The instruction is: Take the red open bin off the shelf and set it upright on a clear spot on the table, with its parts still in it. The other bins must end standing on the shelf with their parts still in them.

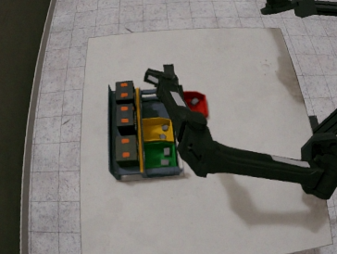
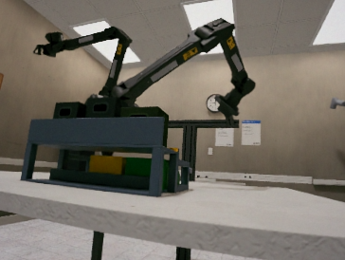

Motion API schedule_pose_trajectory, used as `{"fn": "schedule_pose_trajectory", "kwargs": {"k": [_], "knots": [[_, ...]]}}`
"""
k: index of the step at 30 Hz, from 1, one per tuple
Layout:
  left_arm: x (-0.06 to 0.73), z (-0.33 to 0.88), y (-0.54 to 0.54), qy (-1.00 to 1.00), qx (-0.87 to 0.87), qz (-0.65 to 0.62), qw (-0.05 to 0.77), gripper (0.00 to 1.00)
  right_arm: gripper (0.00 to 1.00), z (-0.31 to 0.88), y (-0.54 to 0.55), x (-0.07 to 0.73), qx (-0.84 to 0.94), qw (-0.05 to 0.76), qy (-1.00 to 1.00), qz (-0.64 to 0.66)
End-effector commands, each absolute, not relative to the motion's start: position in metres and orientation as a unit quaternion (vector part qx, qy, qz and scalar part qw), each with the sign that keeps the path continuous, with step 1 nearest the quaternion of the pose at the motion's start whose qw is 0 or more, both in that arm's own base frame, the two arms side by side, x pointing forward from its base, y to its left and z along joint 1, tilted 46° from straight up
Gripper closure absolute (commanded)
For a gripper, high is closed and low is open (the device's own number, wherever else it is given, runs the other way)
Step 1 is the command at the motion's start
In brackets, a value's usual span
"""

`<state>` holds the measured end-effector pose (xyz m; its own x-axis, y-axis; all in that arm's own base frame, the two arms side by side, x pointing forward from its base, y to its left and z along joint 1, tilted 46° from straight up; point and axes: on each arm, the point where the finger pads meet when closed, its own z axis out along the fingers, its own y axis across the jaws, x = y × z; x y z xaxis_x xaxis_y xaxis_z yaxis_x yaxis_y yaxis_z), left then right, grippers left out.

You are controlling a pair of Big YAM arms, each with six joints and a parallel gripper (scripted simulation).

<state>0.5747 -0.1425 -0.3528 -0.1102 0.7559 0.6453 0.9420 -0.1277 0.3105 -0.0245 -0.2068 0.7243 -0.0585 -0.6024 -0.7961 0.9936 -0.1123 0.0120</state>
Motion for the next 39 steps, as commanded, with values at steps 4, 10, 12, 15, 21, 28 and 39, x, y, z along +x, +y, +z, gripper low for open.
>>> {"fn": "schedule_pose_trajectory", "kwargs": {"k": [4, 10, 12, 15, 21, 28, 39], "knots": [[0.5827, -0.3472, -0.1415, -0.649, -0.654, -0.369, 0.123, 0.87, 0.0, 0.7514, -0.1784, -0.0235, 0.315, 0.6, 0.277, -0.682], [0.5844, -0.3458, -0.1426, -0.65, -0.653, -0.369, 0.122, 0.87, 0.0, 0.7514, -0.1784, -0.0235, 0.315, 0.6, 0.277, -0.682], [0.585, -0.3453, -0.1429, -0.65, -0.653, -0.369, 0.121, 0.88, 0.0, 0.7514, -0.1784, -0.0235, 0.315, 0.6, 0.277, -0.682], [0.5853, -0.345, -0.1431, -0.65, -0.653, -0.37, 0.121, 0.88, 0.0, 0.7514, -0.1784, -0.0235, 0.315, 0.6, 0.277, -0.682], [0.587, -0.3436, -0.1441, -0.651, -0.652, -0.37, 0.119, 0.88, 0.0, 0.7514, -0.1784, -0.0235, 0.315, 0.6, 0.277, -0.682], [0.5891, -0.3419, -0.1453, -0.651, -0.652, -0.371, 0.117, 0.89, 0.0, 0.7514, -0.1784, -0.0235, 0.315, 0.6, 0.277, -0.682], [0.5917, -0.3397, -0.1469, -0.652, -0.651, -0.371, 0.115, 0.89, 0.0, 0.7514, -0.1784, -0.0235, 0.315, 0.6, 0.277, -0.682]]}}
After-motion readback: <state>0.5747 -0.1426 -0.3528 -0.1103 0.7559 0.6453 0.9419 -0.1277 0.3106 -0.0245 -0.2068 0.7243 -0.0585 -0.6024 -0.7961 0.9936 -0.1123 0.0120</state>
